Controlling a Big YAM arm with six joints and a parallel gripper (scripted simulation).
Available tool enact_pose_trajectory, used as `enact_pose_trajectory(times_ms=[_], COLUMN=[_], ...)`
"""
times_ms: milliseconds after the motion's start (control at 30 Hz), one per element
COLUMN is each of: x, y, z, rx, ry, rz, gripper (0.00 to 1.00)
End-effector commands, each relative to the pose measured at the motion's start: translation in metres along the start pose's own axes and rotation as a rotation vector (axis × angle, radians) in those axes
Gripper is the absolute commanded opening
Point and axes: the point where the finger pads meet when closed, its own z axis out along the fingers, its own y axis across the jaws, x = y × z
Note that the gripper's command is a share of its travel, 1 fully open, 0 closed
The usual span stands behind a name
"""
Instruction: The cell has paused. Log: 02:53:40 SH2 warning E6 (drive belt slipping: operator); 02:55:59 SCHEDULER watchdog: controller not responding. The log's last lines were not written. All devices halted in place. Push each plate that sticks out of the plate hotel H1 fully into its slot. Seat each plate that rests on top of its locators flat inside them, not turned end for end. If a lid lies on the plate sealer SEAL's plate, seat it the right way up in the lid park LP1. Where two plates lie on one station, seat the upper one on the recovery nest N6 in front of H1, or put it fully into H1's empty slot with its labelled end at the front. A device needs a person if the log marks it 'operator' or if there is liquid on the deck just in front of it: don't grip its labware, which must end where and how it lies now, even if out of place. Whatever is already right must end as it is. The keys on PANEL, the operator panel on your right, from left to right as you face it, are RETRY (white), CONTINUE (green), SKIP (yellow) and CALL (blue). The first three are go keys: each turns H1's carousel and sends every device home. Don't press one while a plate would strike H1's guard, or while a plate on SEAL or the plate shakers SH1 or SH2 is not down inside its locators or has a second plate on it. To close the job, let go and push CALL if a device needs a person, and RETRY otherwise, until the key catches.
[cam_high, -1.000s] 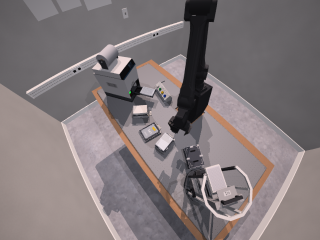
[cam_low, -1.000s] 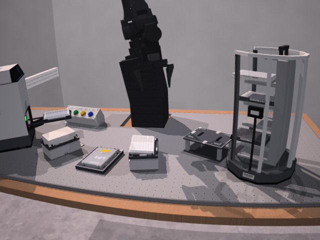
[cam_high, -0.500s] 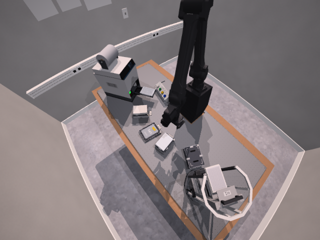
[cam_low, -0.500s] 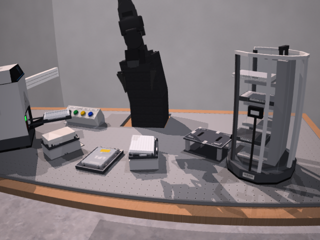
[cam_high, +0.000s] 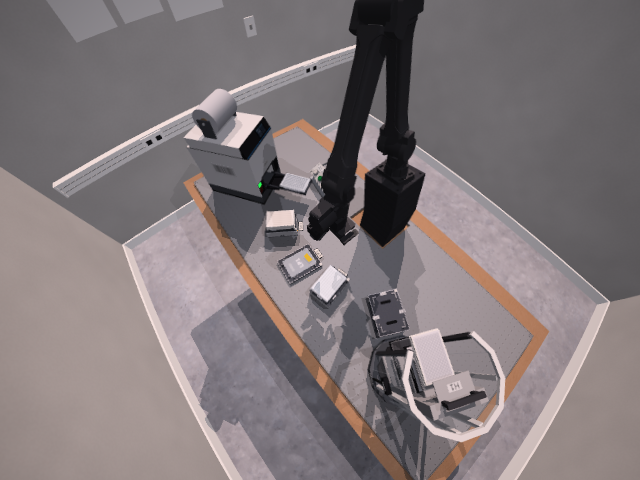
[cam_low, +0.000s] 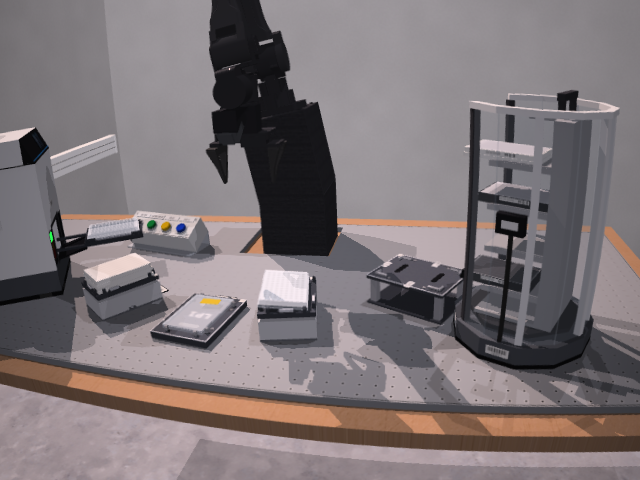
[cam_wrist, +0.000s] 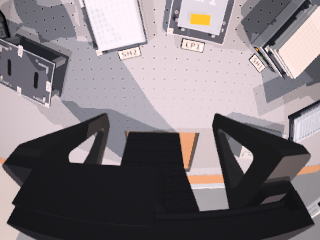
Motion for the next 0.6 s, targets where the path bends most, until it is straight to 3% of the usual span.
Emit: enact_pose_trajectory(times_ms=[0,33,233,300,567], x=[-0.021,0.002,0.000,-0.016,-0.011], y=[-0.013,-0.017,-0.026,-0.026,-0.020], z=[-0.016,-0.009,-0.009,-0.014,-0.013], rx=[0.000,0.002,0.002,0.001,0.000], ry=[-0.031,0.005,-0.015,-0.042,-0.036], rz=[0.049,0.026,0.030,0.034,0.020], gripper=[1.00,1.00,1.00,1.00,1.00])
